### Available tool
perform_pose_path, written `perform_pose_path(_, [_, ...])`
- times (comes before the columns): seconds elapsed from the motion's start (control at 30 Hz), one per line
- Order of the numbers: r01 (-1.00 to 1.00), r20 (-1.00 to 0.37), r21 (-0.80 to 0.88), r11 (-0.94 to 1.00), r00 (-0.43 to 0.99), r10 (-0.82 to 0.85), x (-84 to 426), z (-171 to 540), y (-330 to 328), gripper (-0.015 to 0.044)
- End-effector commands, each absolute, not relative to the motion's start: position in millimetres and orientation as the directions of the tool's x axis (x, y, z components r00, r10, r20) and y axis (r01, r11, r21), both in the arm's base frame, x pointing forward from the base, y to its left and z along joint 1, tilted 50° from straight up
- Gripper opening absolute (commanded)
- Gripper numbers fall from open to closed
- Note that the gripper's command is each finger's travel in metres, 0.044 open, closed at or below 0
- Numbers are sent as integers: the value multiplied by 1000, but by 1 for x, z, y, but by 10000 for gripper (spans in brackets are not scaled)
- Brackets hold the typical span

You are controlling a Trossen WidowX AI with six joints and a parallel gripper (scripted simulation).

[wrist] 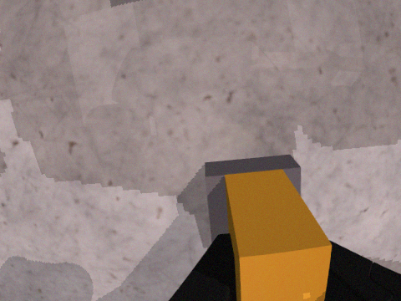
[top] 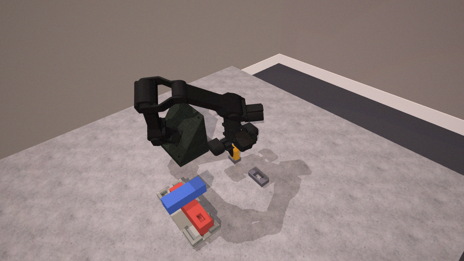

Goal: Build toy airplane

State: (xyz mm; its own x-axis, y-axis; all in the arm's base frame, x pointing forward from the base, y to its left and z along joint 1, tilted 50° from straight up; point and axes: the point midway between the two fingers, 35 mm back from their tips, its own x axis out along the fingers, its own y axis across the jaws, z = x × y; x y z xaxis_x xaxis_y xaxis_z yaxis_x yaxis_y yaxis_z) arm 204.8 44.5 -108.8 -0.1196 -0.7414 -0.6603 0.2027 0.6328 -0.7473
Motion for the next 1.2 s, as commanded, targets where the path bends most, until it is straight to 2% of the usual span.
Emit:
perform_pose_path(0.0, [198, -659, -749, 633, -117, -743, 205, -109, 44, 26])
perform_pose_path(0.03, [198, -659, -749, 633, -117, -743, 205, -109, 44, 0])
perform_pose_path(0.33, [249, -698, -703, 666, -57, -714, 220, -99, 58, 0])
perform_pose_path(1.17, [214, -681, -727, 653, -96, -726, 225, -56, 112, 0])
